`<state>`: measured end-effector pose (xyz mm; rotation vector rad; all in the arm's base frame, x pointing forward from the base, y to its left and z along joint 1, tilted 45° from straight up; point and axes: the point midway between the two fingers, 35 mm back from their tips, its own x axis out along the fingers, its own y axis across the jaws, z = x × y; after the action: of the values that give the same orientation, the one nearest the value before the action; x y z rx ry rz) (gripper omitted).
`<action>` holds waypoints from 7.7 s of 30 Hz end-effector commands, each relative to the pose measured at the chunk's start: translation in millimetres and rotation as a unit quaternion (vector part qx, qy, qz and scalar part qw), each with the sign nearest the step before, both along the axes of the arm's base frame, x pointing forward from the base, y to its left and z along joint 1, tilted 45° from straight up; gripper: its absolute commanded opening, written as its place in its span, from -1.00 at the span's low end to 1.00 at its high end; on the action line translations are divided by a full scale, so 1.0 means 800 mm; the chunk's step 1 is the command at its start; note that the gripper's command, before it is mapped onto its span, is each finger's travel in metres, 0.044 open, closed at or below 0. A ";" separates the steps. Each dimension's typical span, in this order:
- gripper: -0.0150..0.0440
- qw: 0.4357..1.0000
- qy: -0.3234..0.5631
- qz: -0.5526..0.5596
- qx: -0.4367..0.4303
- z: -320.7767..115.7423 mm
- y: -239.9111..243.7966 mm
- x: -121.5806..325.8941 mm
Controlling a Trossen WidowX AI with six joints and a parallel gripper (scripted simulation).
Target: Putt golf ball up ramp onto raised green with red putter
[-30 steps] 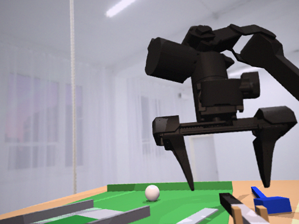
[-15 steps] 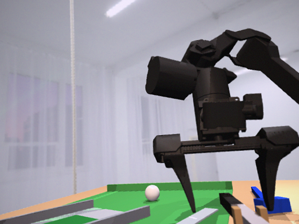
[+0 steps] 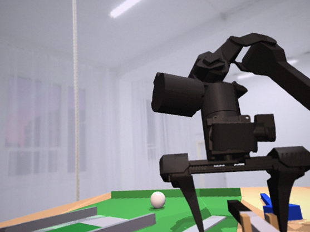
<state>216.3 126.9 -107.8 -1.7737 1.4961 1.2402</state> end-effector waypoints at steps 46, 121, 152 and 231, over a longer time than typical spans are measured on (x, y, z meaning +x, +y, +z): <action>-0.49 1.000 -0.021 -0.023 -0.003 0.091 0.076 0.001; -0.49 0.451 -0.552 -0.700 -0.043 0.315 -0.206 0.029; -0.49 0.451 -0.552 -0.700 -0.043 0.318 -0.244 0.021; -0.49 0.451 -0.550 -0.701 -0.041 0.255 -0.085 0.067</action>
<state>269.8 58.7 96.1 -0.3754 1.2999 -0.7851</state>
